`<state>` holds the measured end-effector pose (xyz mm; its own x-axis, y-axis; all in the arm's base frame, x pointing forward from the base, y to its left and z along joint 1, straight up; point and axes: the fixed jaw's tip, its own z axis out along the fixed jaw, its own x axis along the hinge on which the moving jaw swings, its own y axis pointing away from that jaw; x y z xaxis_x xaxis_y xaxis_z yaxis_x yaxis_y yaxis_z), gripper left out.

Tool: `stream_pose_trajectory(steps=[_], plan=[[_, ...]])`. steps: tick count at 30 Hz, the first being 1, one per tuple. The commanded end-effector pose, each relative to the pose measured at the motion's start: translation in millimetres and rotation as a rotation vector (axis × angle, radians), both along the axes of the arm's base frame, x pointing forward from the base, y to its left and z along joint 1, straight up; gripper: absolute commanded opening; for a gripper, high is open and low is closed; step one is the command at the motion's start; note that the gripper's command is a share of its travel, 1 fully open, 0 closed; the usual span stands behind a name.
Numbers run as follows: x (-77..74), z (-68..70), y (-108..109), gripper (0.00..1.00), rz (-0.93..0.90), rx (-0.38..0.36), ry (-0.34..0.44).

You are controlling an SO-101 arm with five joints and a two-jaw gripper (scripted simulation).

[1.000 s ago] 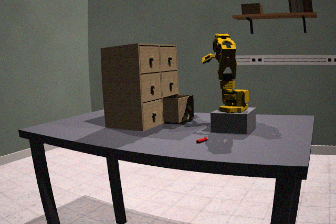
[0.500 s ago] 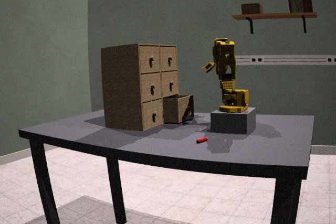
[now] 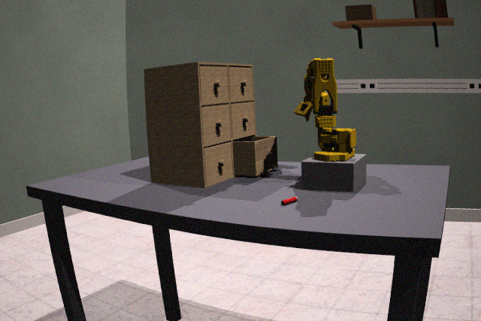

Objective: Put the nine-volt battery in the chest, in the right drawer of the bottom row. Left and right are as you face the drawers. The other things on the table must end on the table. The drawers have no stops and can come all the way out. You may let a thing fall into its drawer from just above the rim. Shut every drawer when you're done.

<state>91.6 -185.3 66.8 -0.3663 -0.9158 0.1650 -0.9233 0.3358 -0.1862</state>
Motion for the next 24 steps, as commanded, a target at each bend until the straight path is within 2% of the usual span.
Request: stream_pose_trajectory(steps=[1,14,16,24], plan=[[-0.3,-5.2,-5,0.30,0.080,0.007,0.027],[-1.6,-40.9,-6,0.30,0.473,0.096,0.144],[-1.6,-40.9,-6,0.30,0.473,0.096,0.144],[-3.5,-63.7,-3,0.30,0.719,0.158,0.190]])
